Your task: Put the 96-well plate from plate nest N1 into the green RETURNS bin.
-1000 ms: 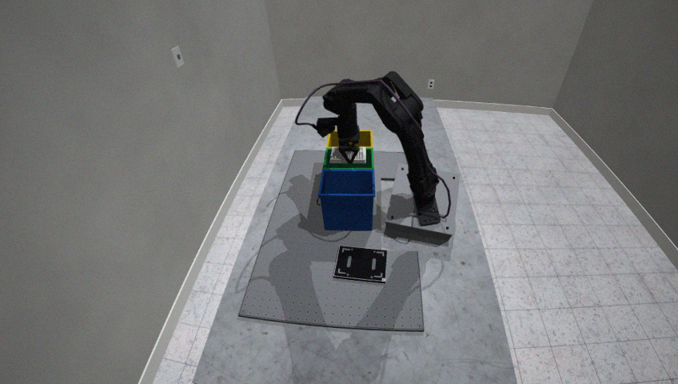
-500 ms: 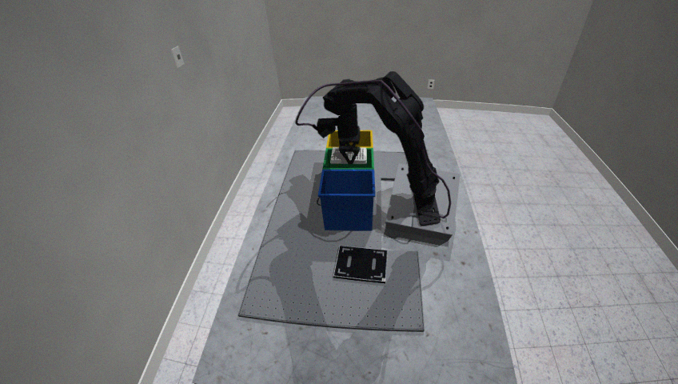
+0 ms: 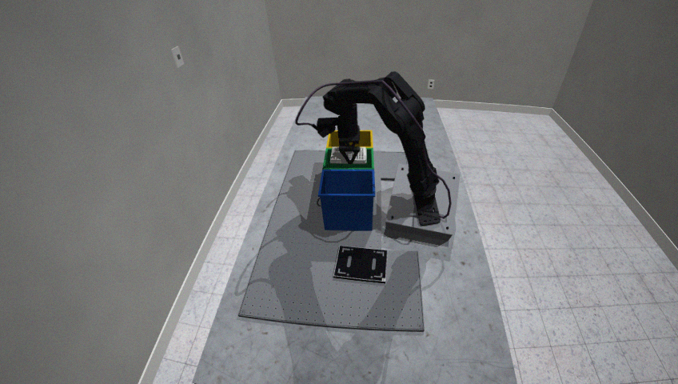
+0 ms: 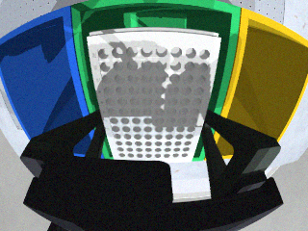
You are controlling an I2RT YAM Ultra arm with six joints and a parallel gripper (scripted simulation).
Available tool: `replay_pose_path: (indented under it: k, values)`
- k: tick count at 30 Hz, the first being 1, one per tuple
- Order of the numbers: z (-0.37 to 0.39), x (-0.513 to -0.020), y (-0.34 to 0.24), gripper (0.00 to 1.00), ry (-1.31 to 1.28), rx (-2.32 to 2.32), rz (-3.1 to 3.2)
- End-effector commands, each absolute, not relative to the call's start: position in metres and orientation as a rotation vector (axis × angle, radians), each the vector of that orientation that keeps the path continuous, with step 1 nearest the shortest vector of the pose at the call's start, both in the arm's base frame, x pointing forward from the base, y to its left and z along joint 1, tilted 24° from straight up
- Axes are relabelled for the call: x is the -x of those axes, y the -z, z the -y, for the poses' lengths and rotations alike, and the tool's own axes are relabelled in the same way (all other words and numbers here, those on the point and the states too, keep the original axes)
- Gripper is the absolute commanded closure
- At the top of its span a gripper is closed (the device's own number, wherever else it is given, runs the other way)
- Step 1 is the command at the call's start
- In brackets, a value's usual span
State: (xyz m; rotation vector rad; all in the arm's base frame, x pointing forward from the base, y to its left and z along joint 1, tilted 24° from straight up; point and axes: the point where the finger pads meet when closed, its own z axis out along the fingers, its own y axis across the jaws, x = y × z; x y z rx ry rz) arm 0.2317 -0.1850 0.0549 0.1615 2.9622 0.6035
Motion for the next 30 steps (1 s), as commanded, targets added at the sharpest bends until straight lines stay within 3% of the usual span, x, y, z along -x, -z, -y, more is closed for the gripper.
replay_pose_path:
  k: [1, 30]
  values:
    - [0.1971, -0.2376, -0.0637, 1.00, -0.556, -0.180, -2.932]
    - [0.1992, -0.2361, -0.0618, 1.00, -0.559, -0.171, -2.935]
